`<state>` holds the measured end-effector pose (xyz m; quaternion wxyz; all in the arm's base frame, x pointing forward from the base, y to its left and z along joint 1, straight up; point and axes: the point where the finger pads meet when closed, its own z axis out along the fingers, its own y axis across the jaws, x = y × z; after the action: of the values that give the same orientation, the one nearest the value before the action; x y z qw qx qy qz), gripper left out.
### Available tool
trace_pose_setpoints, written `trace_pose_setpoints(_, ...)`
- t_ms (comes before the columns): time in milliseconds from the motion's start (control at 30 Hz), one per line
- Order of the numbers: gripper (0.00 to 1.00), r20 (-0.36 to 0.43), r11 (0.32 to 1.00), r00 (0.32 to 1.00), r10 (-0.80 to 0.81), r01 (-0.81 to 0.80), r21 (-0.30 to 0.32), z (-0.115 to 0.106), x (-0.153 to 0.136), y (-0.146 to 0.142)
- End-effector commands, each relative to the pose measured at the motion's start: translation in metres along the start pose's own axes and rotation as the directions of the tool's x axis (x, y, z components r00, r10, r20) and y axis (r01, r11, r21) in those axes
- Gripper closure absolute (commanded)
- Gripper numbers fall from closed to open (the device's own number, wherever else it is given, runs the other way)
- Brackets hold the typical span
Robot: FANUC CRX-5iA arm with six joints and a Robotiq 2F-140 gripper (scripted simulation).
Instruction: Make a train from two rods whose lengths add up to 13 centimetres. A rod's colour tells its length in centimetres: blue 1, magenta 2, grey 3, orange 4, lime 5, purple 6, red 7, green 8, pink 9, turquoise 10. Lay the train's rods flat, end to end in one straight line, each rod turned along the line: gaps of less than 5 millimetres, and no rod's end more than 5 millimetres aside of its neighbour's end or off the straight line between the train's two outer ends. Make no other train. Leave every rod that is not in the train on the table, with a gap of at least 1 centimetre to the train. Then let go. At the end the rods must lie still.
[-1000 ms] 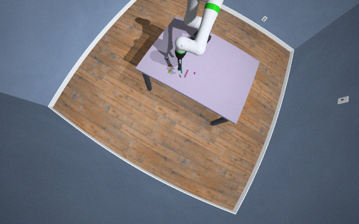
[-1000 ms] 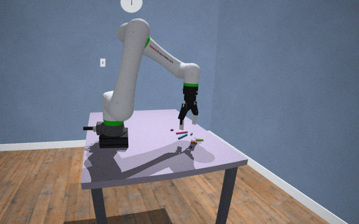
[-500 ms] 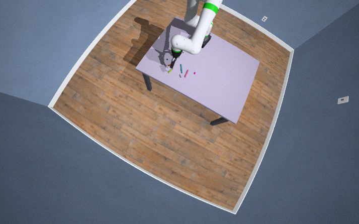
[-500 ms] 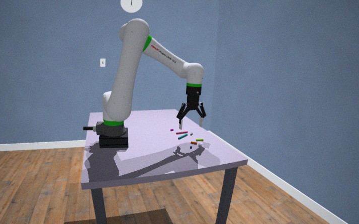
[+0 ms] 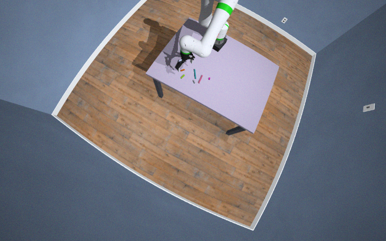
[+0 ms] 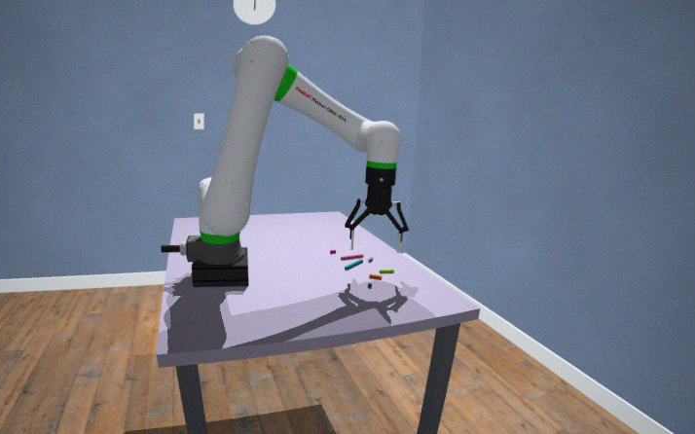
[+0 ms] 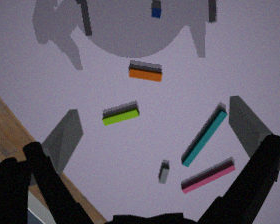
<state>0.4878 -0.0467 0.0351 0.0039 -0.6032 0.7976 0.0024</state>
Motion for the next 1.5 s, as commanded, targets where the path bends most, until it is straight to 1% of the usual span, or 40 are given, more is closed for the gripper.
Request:
trace_pose_setpoints(0,0.00,-0.007,0.986,0.986,0.167,-0.167,0.004,-0.0014,0.0102,-0.0053)
trace_pose_setpoints(133,0.00,-0.007,0.968,0.968,0.251,-0.251,0.004,-0.0020,0.0159,-0.0079)
trace_pose_setpoints(333,0.00,-0.007,0.965,0.965,0.262,-0.262,0.004,-0.0021,0.0167,-0.0082)
trace_pose_setpoints(367,0.65,-0.007,0.965,0.965,0.262,-0.262,0.004,-0.0021,0.0167,-0.0082)
trace_pose_setpoints(1467,0.65,-0.007,0.965,0.965,0.262,-0.262,0.004,-0.0021,0.0167,-0.0082)
